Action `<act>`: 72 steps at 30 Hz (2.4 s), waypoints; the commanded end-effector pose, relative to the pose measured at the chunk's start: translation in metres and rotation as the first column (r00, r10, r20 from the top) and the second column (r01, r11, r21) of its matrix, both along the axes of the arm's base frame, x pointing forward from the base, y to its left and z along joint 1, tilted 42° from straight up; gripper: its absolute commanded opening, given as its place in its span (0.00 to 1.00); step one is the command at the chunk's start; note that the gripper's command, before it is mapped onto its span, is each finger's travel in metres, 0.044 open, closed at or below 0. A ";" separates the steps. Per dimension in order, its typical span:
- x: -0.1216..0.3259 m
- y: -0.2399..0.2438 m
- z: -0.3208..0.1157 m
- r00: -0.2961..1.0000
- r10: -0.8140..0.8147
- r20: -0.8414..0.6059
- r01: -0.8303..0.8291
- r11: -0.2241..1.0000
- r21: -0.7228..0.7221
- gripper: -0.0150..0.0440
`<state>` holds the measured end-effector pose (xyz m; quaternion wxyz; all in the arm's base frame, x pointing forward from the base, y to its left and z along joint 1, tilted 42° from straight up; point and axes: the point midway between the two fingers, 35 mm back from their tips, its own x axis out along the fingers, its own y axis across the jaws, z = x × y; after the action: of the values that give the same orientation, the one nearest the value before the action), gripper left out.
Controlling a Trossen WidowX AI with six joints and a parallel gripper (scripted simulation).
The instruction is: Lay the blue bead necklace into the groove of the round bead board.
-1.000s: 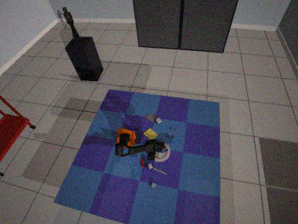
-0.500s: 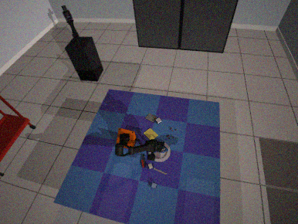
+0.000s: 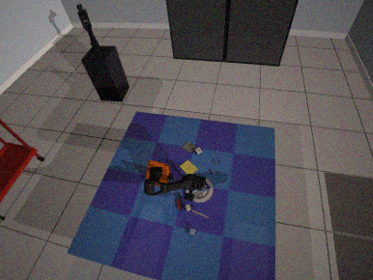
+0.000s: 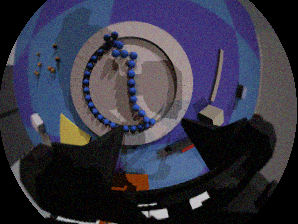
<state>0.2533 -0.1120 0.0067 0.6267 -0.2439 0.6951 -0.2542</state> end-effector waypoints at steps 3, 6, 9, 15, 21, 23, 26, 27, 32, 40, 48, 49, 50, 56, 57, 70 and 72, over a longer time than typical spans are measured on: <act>0.000 0.000 0.001 1.000 -0.003 0.002 0.003 1.000 -0.004 1.00; 0.000 0.000 0.001 1.000 -0.003 0.002 0.003 1.000 -0.004 1.00; 0.000 0.000 0.001 1.000 -0.003 0.002 0.003 1.000 -0.004 1.00; 0.000 0.000 0.001 1.000 -0.003 0.002 0.003 1.000 -0.004 1.00; 0.000 0.000 0.001 1.000 -0.003 0.002 0.003 1.000 -0.004 1.00; 0.000 0.000 0.001 1.000 -0.003 0.002 0.003 1.000 -0.004 1.00; 0.003 0.004 0.002 0.997 0.054 -0.048 -0.054 0.999 0.006 0.91; 0.007 0.009 0.004 0.986 0.126 -0.109 -0.125 0.992 0.021 0.87; 0.020 0.032 0.013 0.839 0.418 -0.348 -0.398 0.908 0.130 0.64; 0.020 0.032 0.013 0.839 0.418 -0.348 -0.398 0.908 0.130 0.46; 0.019 0.021 0.001 0.839 0.418 -0.348 -0.398 0.908 0.130 0.46; 0.022 0.026 0.009 0.846 0.414 -0.335 -0.396 0.910 0.123 0.46; 0.022 0.026 0.008 0.846 0.414 -0.335 -0.396 0.910 0.123 0.46; 0.021 0.022 0.003 0.845 0.415 -0.338 -0.397 0.909 0.125 0.46; 0.021 0.021 0.002 0.845 0.415 -0.338 -0.397 0.909 0.125 0.46; 0.017 0.008 -0.014 0.840 0.417 -0.347 -0.398 0.908 0.128 0.46; 0.017 0.006 -0.016 0.840 0.417 -0.348 -0.398 0.908 0.129 0.46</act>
<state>0.2729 -0.1023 -0.0039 0.5364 -0.4103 0.7358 -0.0494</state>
